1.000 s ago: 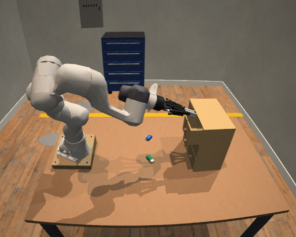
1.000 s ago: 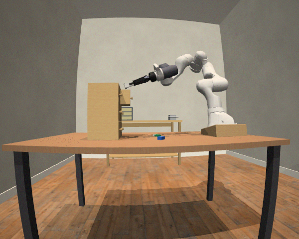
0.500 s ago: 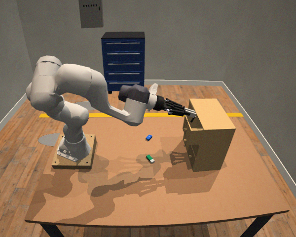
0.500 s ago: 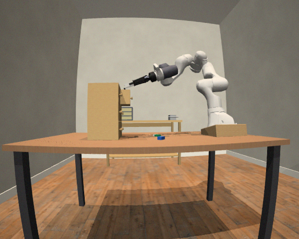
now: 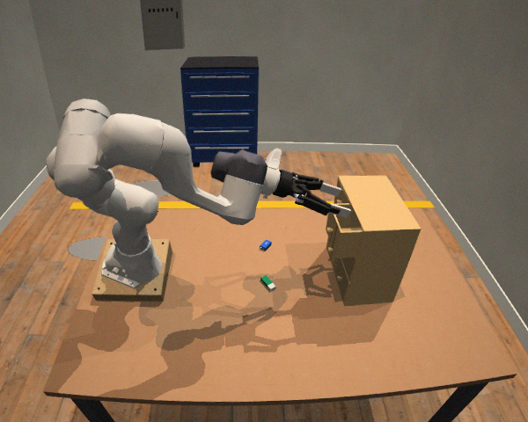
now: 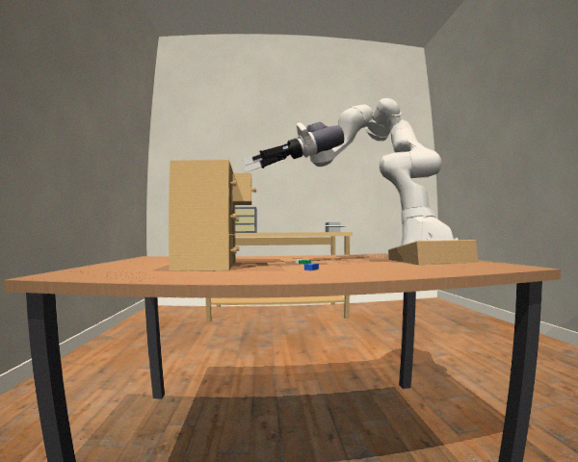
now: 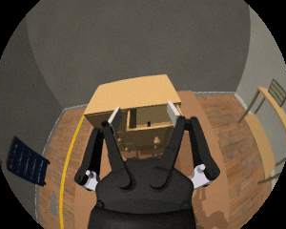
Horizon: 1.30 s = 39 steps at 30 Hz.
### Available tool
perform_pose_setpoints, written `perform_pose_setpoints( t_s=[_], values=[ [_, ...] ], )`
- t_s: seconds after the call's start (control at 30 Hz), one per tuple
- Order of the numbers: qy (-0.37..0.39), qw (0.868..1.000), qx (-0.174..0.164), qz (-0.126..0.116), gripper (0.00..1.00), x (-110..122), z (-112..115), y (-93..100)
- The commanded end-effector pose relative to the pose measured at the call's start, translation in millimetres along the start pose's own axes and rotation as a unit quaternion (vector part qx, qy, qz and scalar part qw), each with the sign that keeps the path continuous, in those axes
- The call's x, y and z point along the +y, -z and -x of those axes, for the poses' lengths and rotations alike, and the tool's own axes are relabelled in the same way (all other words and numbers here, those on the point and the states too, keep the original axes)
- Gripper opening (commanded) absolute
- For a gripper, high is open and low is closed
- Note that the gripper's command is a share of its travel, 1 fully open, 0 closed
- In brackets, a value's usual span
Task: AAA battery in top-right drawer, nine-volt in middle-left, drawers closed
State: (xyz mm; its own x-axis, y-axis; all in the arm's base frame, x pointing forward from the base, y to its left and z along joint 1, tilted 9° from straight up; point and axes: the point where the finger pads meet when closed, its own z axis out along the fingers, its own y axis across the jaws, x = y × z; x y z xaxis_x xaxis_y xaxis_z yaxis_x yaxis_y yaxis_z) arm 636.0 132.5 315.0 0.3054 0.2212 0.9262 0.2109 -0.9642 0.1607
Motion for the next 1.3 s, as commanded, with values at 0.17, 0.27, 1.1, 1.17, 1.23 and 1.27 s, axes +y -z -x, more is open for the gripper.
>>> perform_pose_setpoints(
  t_s=[0.17,0.27,1.1,1.17,1.23,1.27],
  values=[
    [0.0,1.0,0.001,0.0,1.0,0,-1,-0.1],
    [0.0,1.0,0.001,0.0,1.0,0,-1,1.2],
    [0.0,1.0,0.001,0.0,1.0,0,24,80.9],
    [0.0,1.0,0.001,0.0,1.0,0,27,93.8],
    [0.0,1.0,0.001,0.0,1.0,0,31,106.4],
    [0.0,1.0,0.001,0.0,1.0,0,33,112.5]
  ],
)
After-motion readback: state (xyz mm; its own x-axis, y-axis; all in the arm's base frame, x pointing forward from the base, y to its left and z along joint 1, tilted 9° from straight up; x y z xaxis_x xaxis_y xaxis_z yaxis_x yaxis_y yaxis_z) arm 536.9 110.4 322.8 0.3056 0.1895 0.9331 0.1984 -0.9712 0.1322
